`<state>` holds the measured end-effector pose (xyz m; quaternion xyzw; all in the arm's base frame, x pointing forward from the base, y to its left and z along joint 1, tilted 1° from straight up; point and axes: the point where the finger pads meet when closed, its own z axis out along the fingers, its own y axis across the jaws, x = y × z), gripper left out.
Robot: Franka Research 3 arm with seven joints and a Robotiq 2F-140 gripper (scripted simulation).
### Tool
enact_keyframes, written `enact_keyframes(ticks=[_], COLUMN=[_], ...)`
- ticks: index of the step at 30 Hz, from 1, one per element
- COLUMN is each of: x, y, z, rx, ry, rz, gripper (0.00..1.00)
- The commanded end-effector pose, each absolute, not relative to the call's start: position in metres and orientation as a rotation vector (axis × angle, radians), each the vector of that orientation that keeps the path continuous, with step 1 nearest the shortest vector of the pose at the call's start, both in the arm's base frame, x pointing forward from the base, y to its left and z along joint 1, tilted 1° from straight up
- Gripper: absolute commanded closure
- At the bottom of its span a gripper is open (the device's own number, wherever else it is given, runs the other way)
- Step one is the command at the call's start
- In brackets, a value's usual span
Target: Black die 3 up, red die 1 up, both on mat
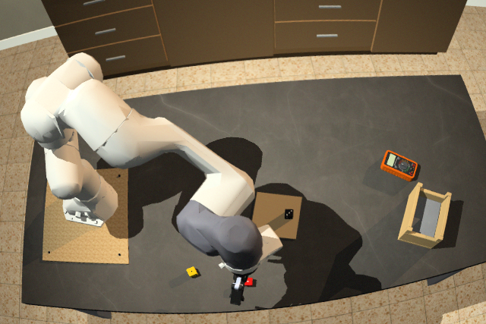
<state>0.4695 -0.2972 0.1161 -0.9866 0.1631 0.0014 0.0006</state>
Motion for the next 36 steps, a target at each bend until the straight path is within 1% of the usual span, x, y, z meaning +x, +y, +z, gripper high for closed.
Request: enact_keyframes(ticks=[1,5,6,36], x=[0.4714,0.4718,0.4718,0.4718], y=[-0.2984,-0.2983,-0.2983,-0.2983], z=[0.1172,0.1173,0.1173,0.1173], rx=[-3.126,-3.129,-3.129,-3.129], ry=[0.241,0.215,0.215,0.215], rz=[-0.012,-0.014,-0.014,-0.014], gripper=[0.0,0.0,0.68,0.68])
